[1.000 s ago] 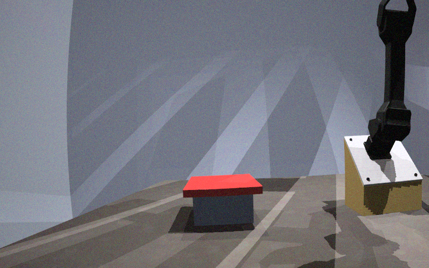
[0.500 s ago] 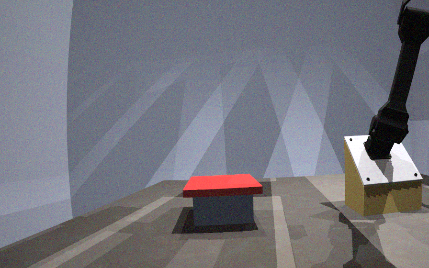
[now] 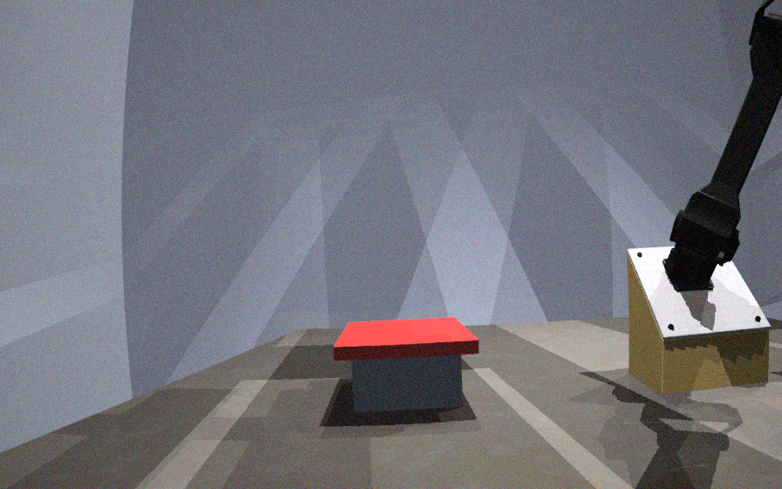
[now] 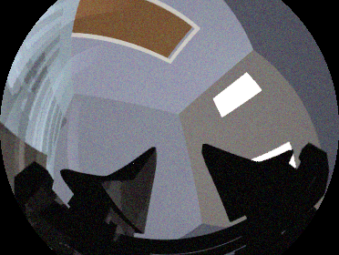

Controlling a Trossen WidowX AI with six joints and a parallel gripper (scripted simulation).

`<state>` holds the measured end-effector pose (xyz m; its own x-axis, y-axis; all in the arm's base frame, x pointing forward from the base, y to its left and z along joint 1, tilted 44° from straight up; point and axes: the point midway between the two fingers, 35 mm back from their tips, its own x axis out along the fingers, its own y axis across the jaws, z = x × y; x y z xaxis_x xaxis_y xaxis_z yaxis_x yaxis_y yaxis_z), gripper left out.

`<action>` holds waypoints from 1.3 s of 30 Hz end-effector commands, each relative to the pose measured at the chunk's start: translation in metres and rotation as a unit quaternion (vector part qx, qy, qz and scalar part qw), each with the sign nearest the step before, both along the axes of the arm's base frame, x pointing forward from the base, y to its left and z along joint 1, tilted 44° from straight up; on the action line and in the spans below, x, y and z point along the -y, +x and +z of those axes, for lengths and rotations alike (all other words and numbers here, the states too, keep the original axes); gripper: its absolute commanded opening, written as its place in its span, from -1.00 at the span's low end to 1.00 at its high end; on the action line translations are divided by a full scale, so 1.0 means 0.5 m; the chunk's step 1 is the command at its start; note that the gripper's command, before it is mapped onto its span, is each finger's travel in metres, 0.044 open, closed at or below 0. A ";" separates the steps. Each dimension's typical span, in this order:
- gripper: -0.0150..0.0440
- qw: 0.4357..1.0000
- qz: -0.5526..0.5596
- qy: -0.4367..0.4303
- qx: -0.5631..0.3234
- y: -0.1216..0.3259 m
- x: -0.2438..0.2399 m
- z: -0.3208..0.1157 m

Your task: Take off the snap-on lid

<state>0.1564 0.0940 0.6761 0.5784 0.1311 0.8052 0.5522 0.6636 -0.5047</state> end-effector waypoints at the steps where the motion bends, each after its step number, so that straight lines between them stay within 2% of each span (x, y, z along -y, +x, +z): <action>1: 0.31 1.000 0.020 -0.012 -0.016 0.039 -0.034 -0.026; 9: 0.31 0.981 0.134 -0.016 -0.139 0.237 -0.119 -0.191; 12: 0.31 0.974 0.149 -0.012 -0.170 0.274 -0.123 -0.230; 19: 0.31 0.920 0.207 0.049 -0.329 0.430 -0.091 -0.436; 22: 0.31 0.902 0.222 0.075 -0.364 0.457 -0.077 -0.482; 29: 0.31 0.783 0.271 0.237 -0.507 0.542 0.022 -0.706; 32: 0.31 0.750 0.277 0.280 -0.531 0.550 0.047 -0.753; 39: 0.31 0.557 0.288 0.500 -0.597 0.539 0.168 -0.967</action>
<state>0.4322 0.0310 0.2313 0.8946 0.4014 -0.1961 -0.3273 0.8876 0.3240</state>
